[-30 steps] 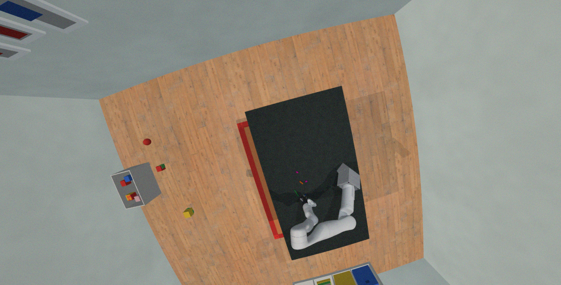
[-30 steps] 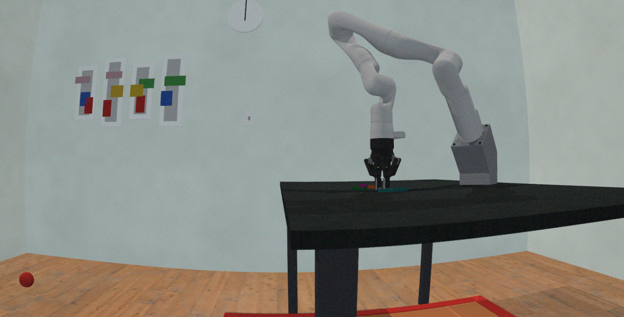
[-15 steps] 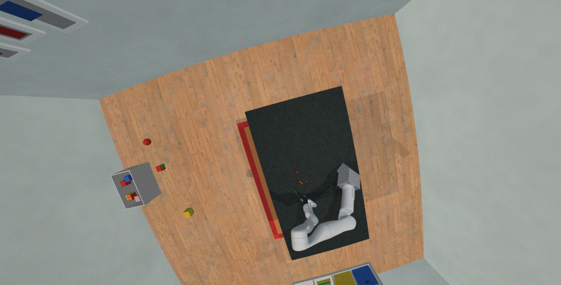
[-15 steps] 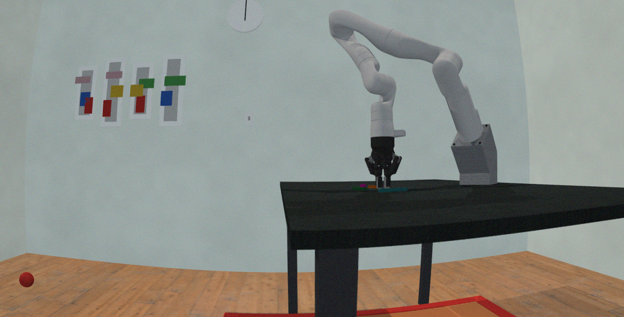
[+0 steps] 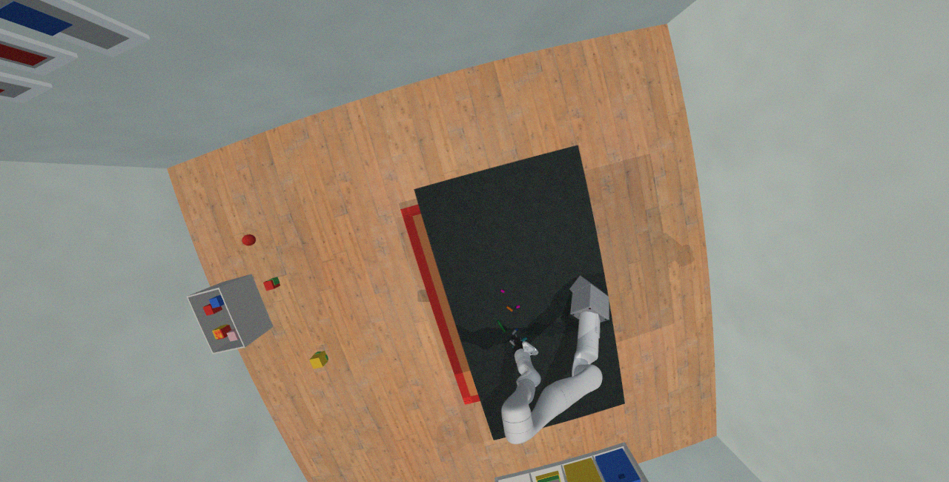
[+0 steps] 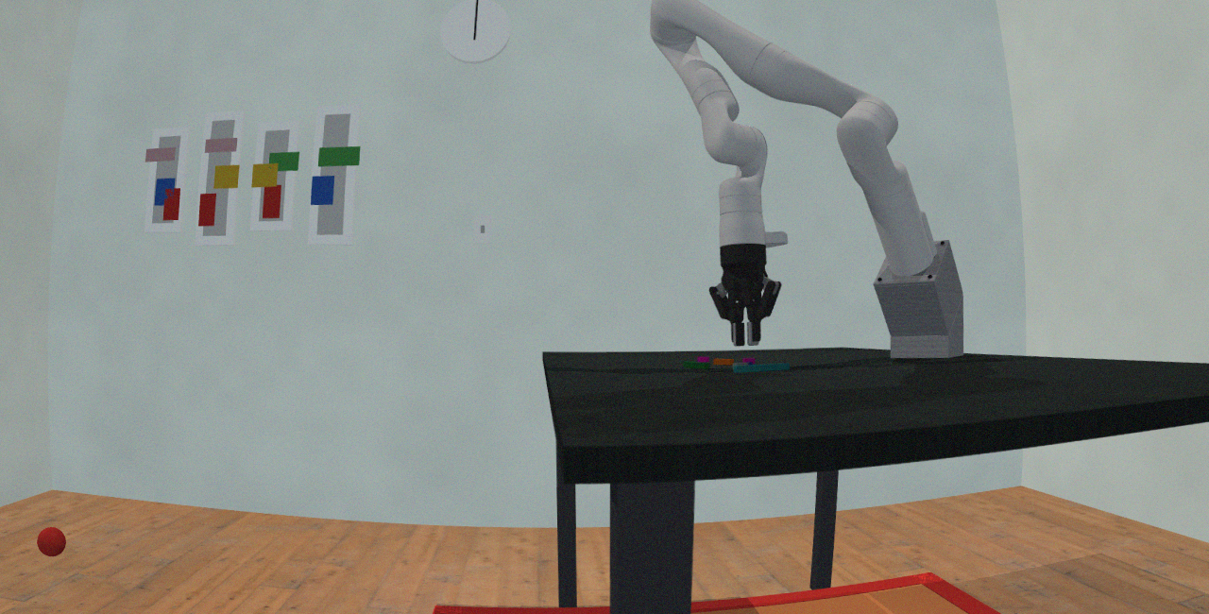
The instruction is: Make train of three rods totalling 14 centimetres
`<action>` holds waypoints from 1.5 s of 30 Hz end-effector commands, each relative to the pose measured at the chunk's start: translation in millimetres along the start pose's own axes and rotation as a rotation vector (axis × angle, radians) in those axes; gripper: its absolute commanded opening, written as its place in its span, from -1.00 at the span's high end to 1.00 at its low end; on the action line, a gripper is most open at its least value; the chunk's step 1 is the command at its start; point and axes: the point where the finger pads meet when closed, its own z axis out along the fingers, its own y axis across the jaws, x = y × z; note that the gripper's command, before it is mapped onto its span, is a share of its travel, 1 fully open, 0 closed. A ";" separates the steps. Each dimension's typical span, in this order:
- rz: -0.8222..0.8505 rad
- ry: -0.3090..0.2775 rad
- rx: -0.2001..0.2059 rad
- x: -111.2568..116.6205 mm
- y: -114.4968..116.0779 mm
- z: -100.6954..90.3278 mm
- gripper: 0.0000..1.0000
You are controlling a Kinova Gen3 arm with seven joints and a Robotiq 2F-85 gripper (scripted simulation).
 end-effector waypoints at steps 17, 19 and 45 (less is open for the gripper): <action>0.002 0.001 0.034 1.0 -10.5 -44.7 0.52; 0.002 0.001 0.034 1.0 -10.4 -47.5 0.52; 0.002 0.001 0.034 1.0 -10.2 -54.4 -1.00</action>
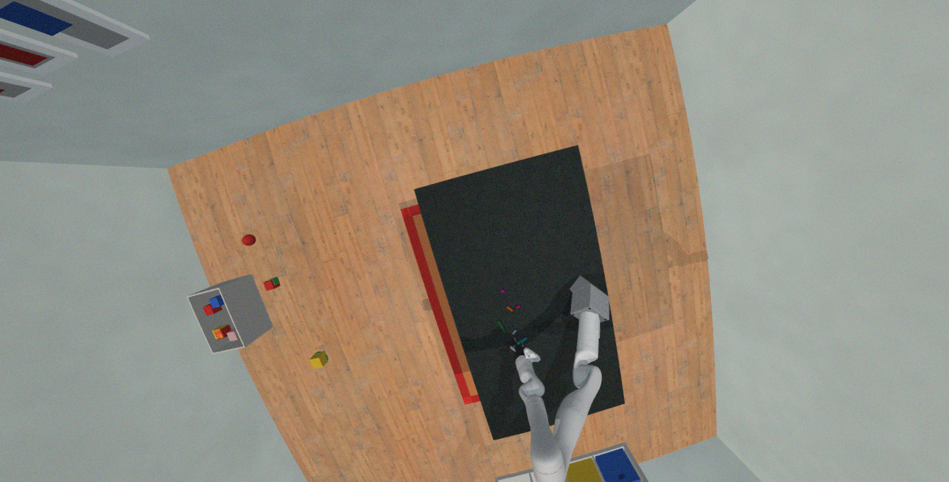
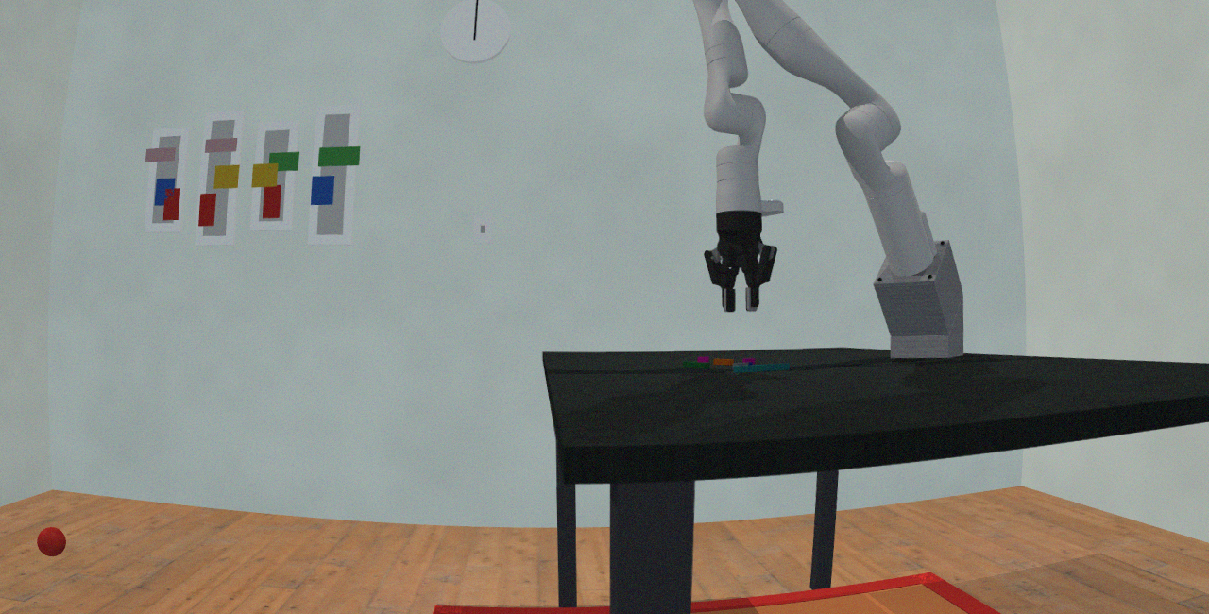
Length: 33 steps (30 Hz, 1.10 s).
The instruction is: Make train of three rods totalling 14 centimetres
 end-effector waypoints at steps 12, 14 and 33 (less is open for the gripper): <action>0.000 0.000 0.001 0.0 -0.2 -0.1 -1.00; 0.000 0.000 0.001 0.0 -0.2 -0.1 -1.00; -0.137 0.009 0.002 0.6 2.1 2.6 -1.00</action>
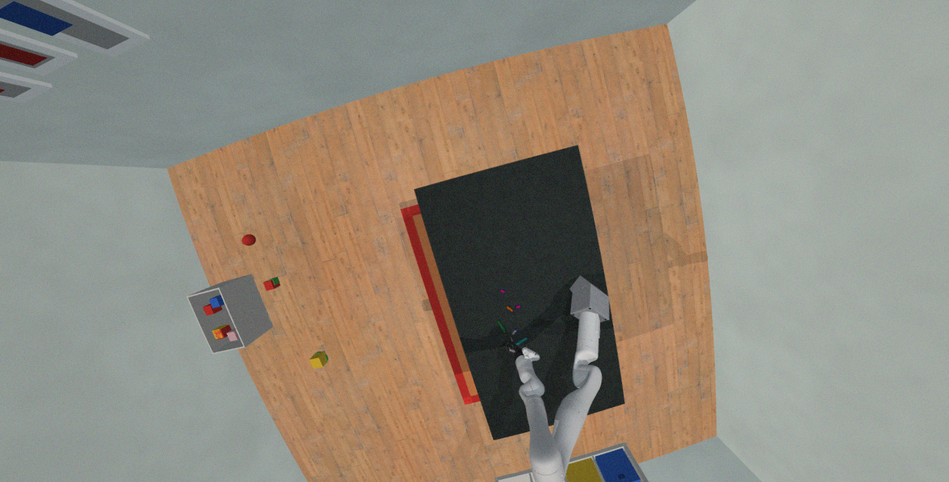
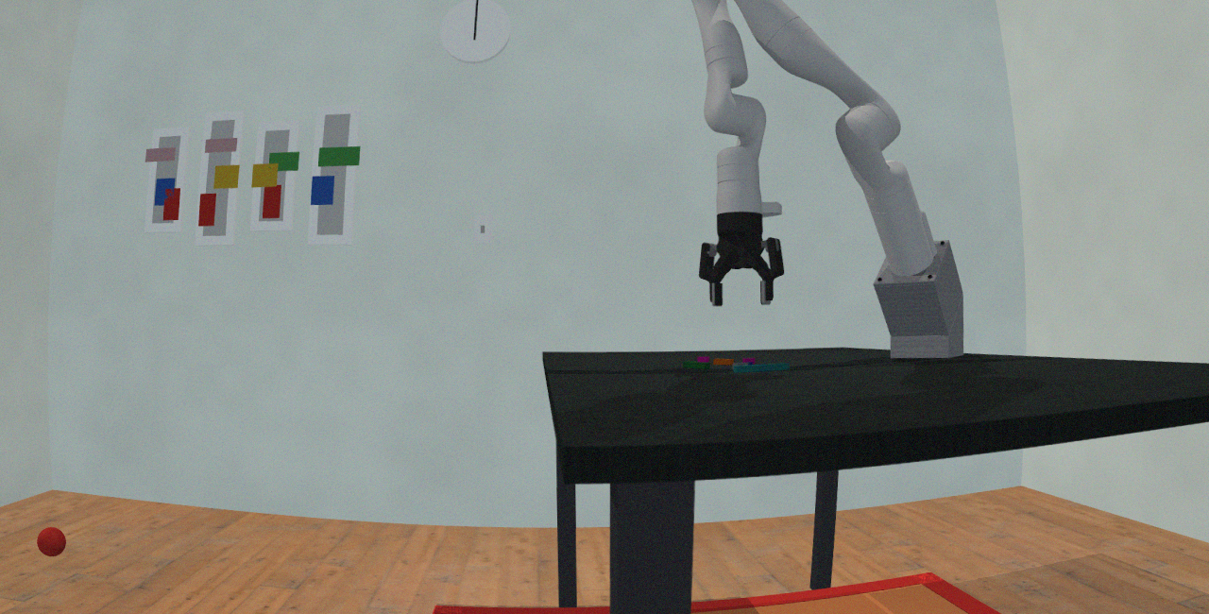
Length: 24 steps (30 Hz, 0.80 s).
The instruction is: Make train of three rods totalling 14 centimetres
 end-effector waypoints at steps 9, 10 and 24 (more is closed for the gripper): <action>-0.258 0.015 -0.001 -0.6 5.3 4.8 -1.00; -0.292 0.016 -0.001 -0.7 5.9 5.3 -1.00; -0.801 0.034 -0.007 -4.0 14.9 12.2 -1.00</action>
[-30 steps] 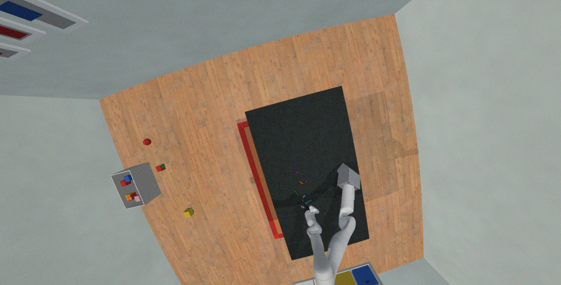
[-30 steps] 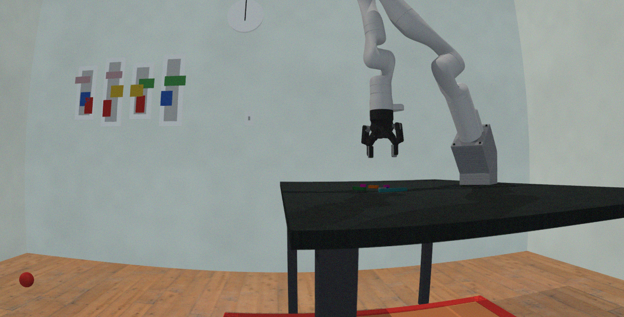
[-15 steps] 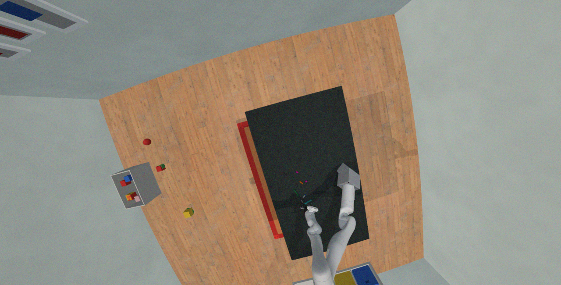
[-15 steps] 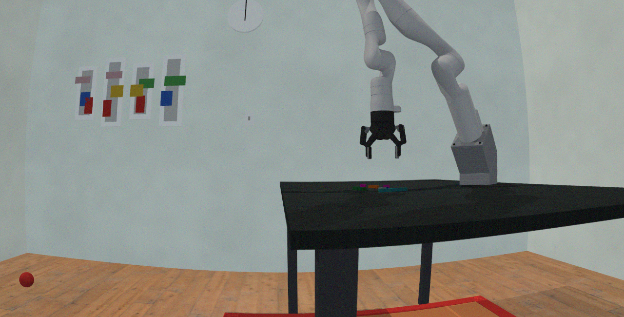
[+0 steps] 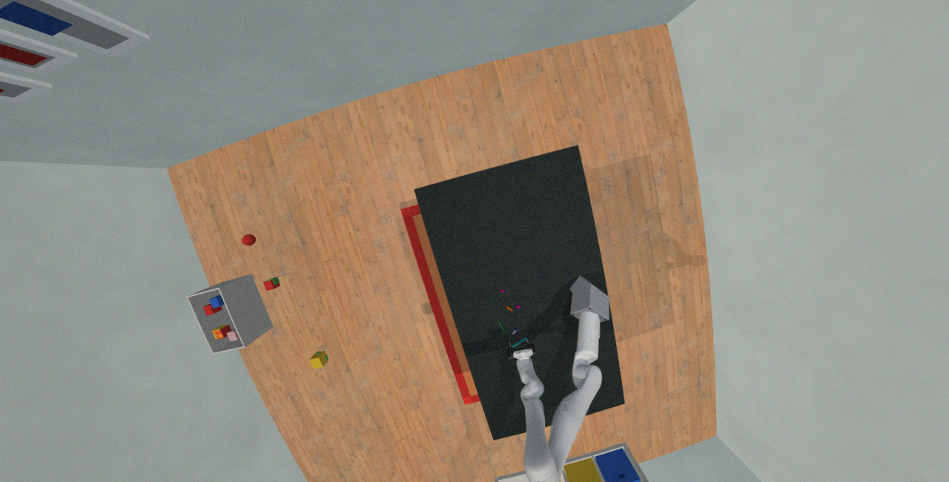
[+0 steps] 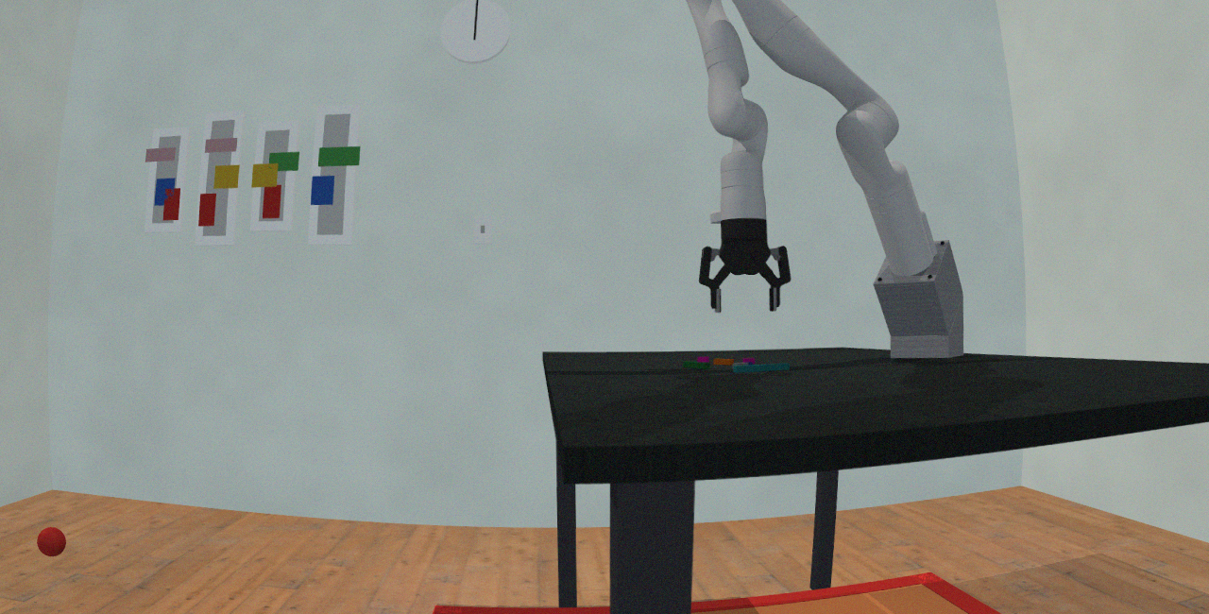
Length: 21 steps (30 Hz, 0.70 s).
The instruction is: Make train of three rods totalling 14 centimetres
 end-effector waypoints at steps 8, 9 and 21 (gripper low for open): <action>-0.369 0.005 -0.007 -12.2 4.0 4.2 -1.00; -0.421 0.005 -0.007 -13.4 4.3 4.5 -1.00; -1.037 0.003 -0.001 -30.7 6.9 7.2 -1.00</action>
